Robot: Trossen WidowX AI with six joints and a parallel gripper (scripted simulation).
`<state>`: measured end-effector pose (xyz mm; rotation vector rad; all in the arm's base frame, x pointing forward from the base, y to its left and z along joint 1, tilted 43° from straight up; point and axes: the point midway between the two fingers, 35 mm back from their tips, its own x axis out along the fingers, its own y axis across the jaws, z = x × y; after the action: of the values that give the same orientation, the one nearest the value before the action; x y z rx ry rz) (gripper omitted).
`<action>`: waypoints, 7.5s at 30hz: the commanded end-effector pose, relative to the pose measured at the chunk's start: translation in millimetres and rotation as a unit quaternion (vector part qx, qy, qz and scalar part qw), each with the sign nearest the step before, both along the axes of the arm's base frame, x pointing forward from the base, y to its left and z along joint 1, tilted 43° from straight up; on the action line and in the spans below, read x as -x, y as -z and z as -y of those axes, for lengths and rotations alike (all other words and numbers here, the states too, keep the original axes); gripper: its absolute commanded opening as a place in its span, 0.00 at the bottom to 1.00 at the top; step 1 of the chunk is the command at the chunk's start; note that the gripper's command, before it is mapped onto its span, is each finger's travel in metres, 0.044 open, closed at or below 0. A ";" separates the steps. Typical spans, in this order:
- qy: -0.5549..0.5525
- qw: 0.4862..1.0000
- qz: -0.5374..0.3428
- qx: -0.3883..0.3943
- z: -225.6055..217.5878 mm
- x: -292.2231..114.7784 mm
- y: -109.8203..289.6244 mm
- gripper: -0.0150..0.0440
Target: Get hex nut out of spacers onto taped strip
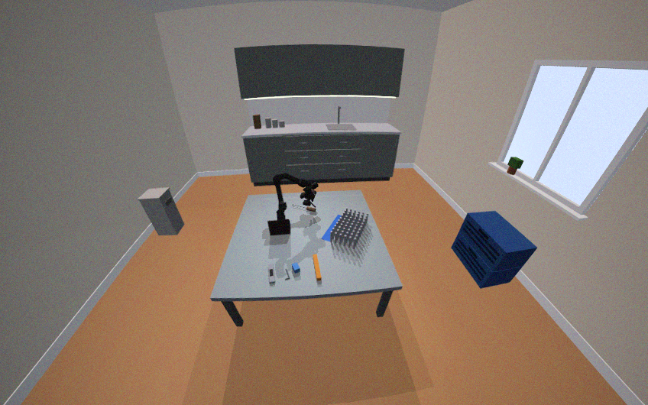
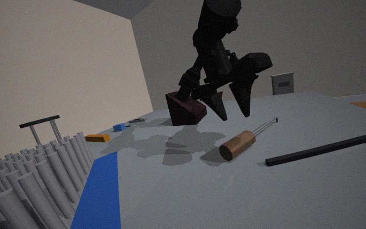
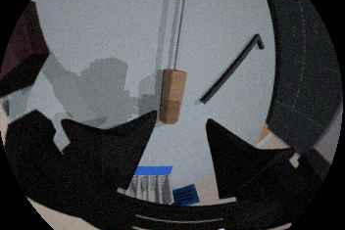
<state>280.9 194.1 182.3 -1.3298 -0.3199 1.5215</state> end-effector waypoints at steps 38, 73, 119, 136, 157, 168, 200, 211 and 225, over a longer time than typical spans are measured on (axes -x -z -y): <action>-0.003 1.000 0.001 -0.003 -42.1 -1.9 44.2 0.73; -0.006 1.000 0.001 -0.003 -16.8 -0.9 17.5 0.25; 0.184 0.967 -0.177 -0.008 -25.3 -0.8 23.5 0.25; 0.181 0.967 -0.177 -0.009 -44.3 -0.8 44.0 0.25; 0.182 0.969 -0.168 -0.020 -53.5 0.4 54.2 0.25; 0.187 0.969 -0.161 -0.029 -53.5 0.4 54.3 0.25; 0.201 0.968 -0.139 -0.053 -53.5 0.4 54.4 0.25; 0.206 0.968 -0.131 -0.062 -53.5 0.4 54.5 0.25; 0.212 0.967 -0.120 -0.072 -53.5 0.4 54.5 0.25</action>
<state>284.2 245.1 131.4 -1.0069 0.0100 1.2478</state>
